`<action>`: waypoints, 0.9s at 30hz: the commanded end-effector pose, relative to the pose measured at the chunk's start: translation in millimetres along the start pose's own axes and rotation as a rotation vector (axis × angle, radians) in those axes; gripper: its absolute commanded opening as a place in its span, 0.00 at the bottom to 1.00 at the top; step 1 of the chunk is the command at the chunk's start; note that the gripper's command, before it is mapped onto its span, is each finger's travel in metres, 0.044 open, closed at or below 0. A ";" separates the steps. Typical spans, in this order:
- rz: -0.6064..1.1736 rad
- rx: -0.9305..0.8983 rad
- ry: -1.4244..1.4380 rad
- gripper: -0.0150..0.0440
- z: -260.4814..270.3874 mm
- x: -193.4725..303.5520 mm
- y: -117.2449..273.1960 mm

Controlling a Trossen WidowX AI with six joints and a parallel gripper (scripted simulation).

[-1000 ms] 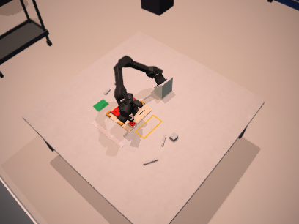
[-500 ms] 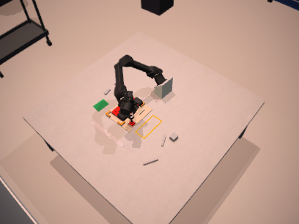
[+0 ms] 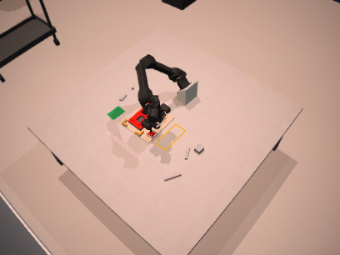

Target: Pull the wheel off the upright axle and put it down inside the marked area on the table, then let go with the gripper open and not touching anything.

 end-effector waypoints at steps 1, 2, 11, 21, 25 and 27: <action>-0.003 0.011 0.009 0.25 -19.6 20.9 -1.7; -0.003 0.011 0.008 0.25 -23.6 25.1 -1.2; -0.002 0.011 0.002 0.25 -54.8 54.5 0.6; -0.003 0.011 0.002 0.25 -54.9 54.4 -14.5; -0.003 0.011 0.002 0.25 -54.9 54.4 -20.7; -0.003 0.011 0.002 0.25 -54.4 54.8 -26.2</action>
Point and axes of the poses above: the point midway between the two fingers, 35 mm back from their tips, its own y axis back along the fingers, its own z axis across the jaws, x = y × z, the point moved 10 cm from there along y, back along the fingers, and after that the axes turned 11 degrees about -y, right-handed, at the moved point
